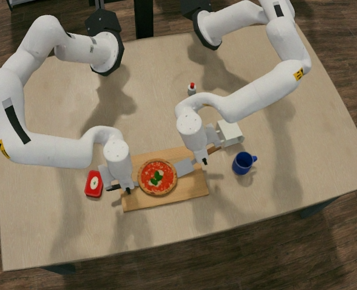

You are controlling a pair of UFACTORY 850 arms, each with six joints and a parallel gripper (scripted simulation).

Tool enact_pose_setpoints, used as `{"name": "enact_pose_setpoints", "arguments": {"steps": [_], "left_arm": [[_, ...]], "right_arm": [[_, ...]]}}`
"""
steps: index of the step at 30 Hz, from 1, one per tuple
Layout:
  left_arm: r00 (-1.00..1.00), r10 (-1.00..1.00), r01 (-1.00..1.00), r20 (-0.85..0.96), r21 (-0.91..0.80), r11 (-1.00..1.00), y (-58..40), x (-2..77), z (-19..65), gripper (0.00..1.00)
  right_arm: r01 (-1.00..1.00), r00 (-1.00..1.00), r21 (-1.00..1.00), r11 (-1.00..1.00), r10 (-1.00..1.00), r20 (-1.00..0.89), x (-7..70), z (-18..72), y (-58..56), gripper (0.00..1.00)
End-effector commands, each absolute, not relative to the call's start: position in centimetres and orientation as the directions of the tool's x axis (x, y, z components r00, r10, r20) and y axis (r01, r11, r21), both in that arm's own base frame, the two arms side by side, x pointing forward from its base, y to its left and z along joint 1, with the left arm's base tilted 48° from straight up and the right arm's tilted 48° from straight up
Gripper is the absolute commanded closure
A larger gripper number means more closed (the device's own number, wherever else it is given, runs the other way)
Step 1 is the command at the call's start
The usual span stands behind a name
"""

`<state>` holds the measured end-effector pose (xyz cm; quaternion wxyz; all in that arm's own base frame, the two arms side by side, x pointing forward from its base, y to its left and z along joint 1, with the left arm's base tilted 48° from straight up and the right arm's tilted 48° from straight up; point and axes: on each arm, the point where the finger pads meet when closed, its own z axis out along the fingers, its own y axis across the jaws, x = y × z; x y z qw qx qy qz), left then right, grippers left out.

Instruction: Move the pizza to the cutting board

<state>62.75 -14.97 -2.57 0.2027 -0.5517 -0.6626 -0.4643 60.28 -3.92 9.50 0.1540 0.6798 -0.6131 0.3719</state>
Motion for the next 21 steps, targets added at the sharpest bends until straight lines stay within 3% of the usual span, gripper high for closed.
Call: {"name": "enact_pose_setpoints", "arguments": {"steps": [1,21], "left_arm": [[-0.31,0.543,0.919,0.78,0.393,-0.04,-14.7,62.7,-2.2,0.92],[-0.31,0.543,0.918,0.78,0.393,-0.04,-12.7,62.1,-0.5,0.92]], "right_arm": [[-0.948,-0.029,-0.248,-0.201,-0.719,0.694,60.3,9.6,-3.9,0.92],[-0.948,-0.029,-0.248,-0.201,-0.719,0.694,60.3,9.6,-3.9,0.92]]}}
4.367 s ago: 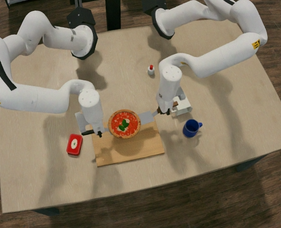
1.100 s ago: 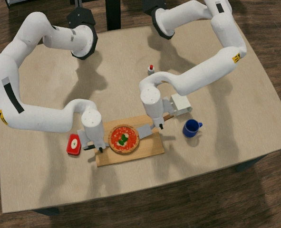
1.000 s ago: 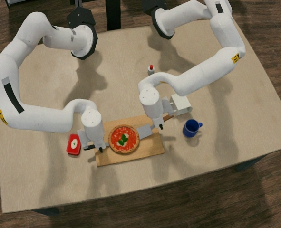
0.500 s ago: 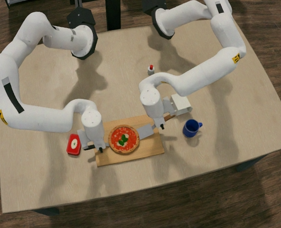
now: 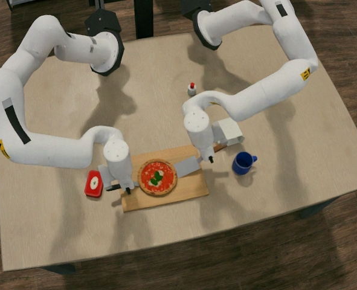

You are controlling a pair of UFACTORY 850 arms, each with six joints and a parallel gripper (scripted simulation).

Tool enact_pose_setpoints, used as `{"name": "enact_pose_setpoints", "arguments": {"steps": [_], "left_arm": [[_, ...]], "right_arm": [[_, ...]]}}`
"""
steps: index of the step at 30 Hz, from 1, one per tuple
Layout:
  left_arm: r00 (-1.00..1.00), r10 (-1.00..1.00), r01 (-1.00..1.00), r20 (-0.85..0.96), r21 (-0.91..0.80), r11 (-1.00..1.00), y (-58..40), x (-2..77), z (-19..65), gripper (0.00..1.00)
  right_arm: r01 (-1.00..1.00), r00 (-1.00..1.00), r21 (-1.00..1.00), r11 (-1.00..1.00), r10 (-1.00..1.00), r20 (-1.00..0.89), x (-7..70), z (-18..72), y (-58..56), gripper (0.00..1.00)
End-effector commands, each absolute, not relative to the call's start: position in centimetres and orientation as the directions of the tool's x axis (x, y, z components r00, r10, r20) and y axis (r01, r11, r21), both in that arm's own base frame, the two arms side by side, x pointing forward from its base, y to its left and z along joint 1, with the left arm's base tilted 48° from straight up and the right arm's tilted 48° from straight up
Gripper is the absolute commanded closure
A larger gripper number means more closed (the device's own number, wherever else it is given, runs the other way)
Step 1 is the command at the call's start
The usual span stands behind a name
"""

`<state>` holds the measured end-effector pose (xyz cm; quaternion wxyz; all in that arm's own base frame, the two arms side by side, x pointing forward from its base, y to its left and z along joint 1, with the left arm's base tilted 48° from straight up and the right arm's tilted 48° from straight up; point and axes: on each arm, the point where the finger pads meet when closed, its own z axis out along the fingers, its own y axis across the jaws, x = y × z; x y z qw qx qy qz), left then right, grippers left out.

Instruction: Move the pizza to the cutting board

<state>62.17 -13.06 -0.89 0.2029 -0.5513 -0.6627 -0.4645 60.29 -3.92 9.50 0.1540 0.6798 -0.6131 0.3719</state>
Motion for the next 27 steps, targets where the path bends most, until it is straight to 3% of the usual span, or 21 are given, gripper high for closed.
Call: {"name": "enact_pose_setpoints", "arguments": {"steps": [1,27], "left_arm": [[-0.31,0.543,0.918,0.78,0.393,-0.04,-12.6,62.0,-0.4,0.92],[-0.311,0.544,0.918,0.78,0.394,-0.04,-10.7,61.4,1.3,0.92]], "right_arm": [[-0.948,-0.029,-0.248,-0.201,-0.719,0.694,60.3,9.6,-3.9,0.92],[-0.947,-0.048,-0.248,-0.202,-0.677,0.735,60.0,10.0,-3.0,0.92]]}}
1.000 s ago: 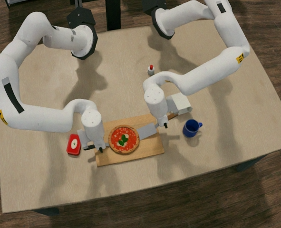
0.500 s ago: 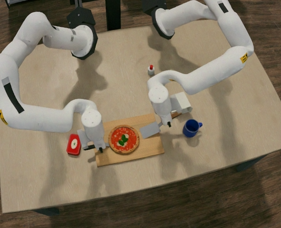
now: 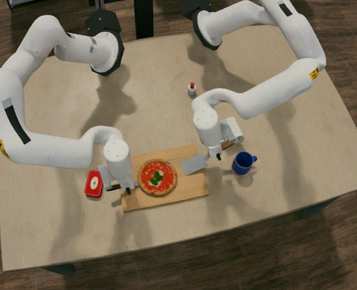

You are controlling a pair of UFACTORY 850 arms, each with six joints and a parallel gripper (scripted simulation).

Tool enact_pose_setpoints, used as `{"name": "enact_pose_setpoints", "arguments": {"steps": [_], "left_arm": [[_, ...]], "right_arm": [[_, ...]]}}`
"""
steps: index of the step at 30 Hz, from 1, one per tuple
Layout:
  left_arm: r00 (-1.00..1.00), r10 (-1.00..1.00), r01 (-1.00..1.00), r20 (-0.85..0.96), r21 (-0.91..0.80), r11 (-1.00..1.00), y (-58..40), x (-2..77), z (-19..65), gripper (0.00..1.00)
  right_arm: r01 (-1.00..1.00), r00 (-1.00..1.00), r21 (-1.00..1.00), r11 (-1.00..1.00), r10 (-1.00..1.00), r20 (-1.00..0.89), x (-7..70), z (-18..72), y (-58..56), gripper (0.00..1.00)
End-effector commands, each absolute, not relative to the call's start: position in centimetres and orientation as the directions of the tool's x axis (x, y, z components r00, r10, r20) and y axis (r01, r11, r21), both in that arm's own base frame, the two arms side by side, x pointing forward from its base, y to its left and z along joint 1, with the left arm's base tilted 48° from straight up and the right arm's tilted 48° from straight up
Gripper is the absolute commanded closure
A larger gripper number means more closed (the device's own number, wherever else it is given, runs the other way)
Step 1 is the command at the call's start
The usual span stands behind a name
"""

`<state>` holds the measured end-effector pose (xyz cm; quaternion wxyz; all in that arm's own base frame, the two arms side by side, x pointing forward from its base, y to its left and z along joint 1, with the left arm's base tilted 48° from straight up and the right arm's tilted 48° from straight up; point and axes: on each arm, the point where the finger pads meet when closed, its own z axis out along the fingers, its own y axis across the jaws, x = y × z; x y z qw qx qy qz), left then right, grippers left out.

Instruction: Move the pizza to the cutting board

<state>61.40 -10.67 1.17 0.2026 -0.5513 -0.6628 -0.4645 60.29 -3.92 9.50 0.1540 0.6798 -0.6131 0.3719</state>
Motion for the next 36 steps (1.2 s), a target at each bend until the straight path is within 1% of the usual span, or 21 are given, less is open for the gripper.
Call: {"name": "enact_pose_setpoints", "arguments": {"steps": [1,3,6,7,14,15,36], "left_arm": [[-0.311,0.544,0.918,0.78,0.394,-0.04,-10.7,61.4,1.3,0.92],[-0.311,0.544,0.918,0.78,0.394,-0.04,-10.7,61.4,1.3,0.92],[-0.311,0.544,0.918,0.78,0.394,-0.04,-10.7,61.4,1.3,0.92],[-0.311,0.544,0.918,0.78,0.394,-0.04,-10.7,61.4,1.3,0.92],[-0.311,0.544,0.918,0.78,0.394,-0.04,-10.7,61.4,1.3,0.92],[-0.311,0.544,0.918,0.78,0.394,-0.04,-10.7,61.4,1.3,0.92],[-0.311,0.544,0.918,0.78,0.394,-0.04,-10.7,61.4,1.3,0.92]], "right_arm": [[-0.948,-0.054,-0.248,-0.202,-0.662,0.747,59.9,10.1,-2.7,0.92],[-0.948,-0.067,-0.248,-0.202,-0.632,0.772,59.7,10.3,-2.1,0.92],[-0.948,-0.06,-0.247,-0.202,-0.648,0.76,59.9,10.2,-2.4,0.92],[-0.948,-0.079,-0.247,-0.202,-0.601,0.795,59.5,10.5,-1.6,0.92],[-0.948,-0.118,-0.247,-0.202,-0.496,0.86,59.0,11.0,0.3,0.92],[-0.948,-0.109,-0.247,-0.202,-0.523,0.845,59.2,10.9,-0.2,0.92],[-0.948,-0.109,-0.247,-0.202,-0.523,0.846,59.1,12.4,-1.7,0.92]]}}
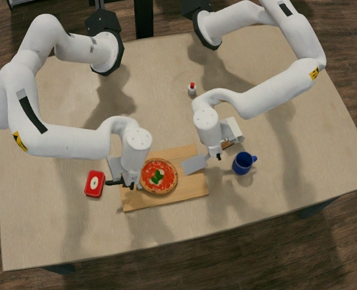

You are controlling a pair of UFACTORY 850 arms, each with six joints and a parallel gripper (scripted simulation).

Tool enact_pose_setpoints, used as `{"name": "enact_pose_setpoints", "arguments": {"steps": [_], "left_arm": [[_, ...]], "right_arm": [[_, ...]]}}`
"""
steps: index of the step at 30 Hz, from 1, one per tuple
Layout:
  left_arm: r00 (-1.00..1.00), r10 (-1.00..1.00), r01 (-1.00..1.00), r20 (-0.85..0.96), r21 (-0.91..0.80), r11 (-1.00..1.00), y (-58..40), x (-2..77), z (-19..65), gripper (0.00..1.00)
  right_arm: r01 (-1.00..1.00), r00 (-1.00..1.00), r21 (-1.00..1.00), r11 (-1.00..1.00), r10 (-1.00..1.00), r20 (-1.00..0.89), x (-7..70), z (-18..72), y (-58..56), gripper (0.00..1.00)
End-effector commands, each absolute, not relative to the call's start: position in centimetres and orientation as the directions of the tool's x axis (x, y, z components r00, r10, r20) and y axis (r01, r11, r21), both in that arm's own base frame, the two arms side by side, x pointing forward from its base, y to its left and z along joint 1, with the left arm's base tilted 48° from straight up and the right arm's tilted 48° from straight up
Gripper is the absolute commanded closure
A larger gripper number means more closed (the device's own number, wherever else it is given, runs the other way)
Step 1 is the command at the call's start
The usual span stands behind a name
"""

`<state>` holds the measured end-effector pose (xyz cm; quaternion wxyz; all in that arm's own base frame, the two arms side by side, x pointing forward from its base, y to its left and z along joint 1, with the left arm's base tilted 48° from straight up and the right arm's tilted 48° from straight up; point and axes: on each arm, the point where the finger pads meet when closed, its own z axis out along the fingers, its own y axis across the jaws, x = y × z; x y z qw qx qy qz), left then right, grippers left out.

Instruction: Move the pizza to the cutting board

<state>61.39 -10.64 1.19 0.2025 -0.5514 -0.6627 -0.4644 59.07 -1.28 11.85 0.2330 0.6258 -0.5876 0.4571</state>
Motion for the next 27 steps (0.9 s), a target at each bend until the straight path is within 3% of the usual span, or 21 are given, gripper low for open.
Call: {"name": "enact_pose_setpoints", "arguments": {"steps": [1,27], "left_arm": [[-0.311,0.544,0.918,0.78,0.394,-0.04,-10.7,61.4,1.3,0.92],[-0.311,0.544,0.918,0.78,0.394,-0.04,-10.7,61.4,1.3,0.92]], "right_arm": [[-0.948,-0.109,-0.247,-0.202,-0.523,0.846,59.1,12.5,-1.8,0.92],[-0.948,-0.109,-0.247,-0.202,-0.522,0.846,59.0,14.8,-4.1,0.92]]}}
